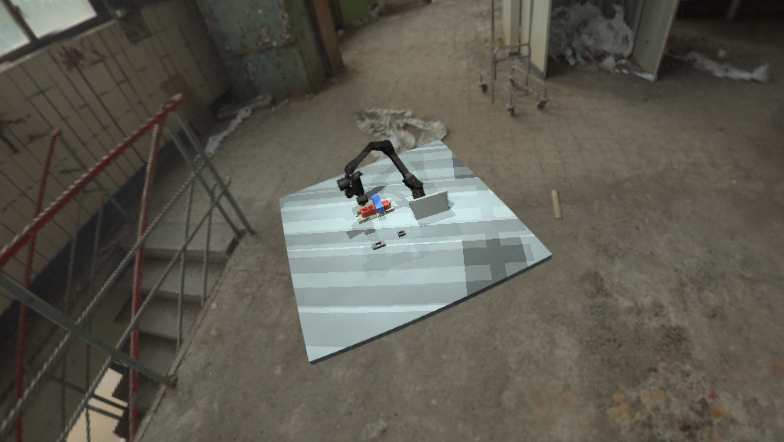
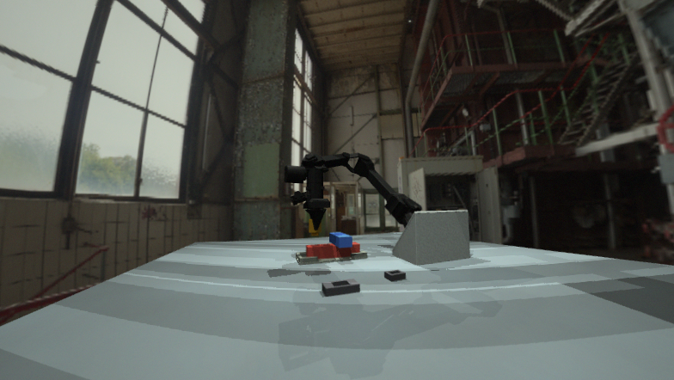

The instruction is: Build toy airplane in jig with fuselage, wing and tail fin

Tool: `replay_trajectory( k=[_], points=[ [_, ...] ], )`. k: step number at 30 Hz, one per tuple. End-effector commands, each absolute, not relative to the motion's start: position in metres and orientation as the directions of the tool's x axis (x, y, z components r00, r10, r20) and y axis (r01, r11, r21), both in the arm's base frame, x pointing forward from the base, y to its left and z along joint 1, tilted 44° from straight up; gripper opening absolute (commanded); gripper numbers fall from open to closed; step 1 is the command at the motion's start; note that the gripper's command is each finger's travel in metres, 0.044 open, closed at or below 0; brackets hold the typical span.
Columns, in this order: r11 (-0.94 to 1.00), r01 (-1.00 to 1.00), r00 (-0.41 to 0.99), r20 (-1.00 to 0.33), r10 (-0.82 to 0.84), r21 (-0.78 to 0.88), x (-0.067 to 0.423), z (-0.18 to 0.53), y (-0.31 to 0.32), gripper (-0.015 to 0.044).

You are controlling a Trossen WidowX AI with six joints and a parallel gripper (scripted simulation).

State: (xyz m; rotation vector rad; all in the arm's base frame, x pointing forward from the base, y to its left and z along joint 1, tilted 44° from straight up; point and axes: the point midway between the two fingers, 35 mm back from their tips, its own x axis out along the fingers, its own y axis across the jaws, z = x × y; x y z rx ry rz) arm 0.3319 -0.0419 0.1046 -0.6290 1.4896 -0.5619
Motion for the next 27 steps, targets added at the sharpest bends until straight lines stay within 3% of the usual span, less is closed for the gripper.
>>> replay_trajectory(
  k=[1,27],
  points=[
    [0.72,-0.041,0.017,-0.721,-0.693,-0.693,0.333,0.102,-0.045,0.0065],
    [0.718,-0.041,0.017,-0.719,-0.695,-0.695,0.333,0.078,-0.069,0.0065]
  ],
)
